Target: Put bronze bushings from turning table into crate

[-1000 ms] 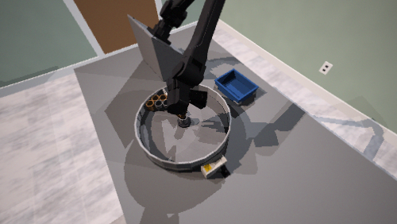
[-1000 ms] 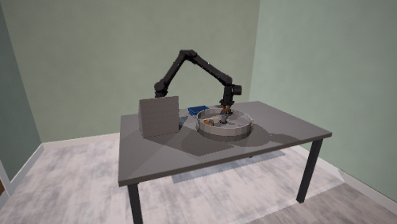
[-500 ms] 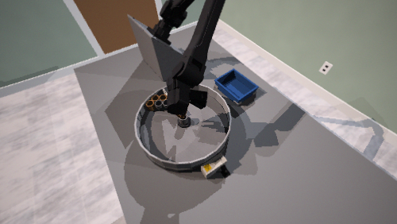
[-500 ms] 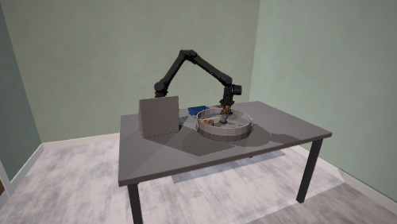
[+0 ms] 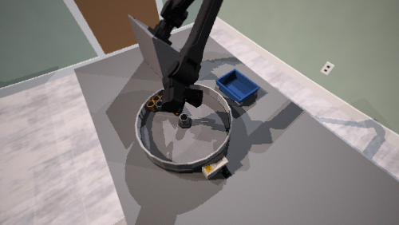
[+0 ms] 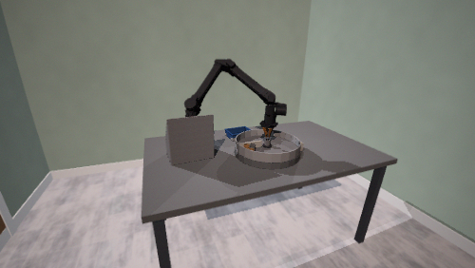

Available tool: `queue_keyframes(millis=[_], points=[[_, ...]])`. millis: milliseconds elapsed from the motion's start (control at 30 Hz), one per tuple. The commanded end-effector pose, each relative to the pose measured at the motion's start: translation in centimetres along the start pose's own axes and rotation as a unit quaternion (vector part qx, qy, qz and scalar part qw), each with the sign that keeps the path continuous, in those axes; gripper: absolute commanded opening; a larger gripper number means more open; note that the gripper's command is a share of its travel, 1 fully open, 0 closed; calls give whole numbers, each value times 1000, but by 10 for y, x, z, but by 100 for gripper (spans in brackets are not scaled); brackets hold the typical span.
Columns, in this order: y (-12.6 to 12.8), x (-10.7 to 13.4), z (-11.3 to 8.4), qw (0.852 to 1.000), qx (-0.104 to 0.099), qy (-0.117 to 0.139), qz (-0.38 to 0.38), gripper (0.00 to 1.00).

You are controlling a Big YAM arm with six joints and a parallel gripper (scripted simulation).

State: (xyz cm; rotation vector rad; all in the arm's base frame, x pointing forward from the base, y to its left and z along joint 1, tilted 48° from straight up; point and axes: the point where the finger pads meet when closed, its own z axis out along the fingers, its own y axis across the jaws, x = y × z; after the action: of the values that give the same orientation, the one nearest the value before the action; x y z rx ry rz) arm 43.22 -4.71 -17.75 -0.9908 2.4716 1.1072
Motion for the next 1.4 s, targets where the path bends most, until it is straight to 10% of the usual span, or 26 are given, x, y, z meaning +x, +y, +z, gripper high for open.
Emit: queue_keyframes(millis=[0,400,1367], points=[[-2,38,-13,1000,10,-13,6,15],[37,159,-8,1000,11,-12,4,15],[27,152,-17,1000,20,-10,-7,15]])
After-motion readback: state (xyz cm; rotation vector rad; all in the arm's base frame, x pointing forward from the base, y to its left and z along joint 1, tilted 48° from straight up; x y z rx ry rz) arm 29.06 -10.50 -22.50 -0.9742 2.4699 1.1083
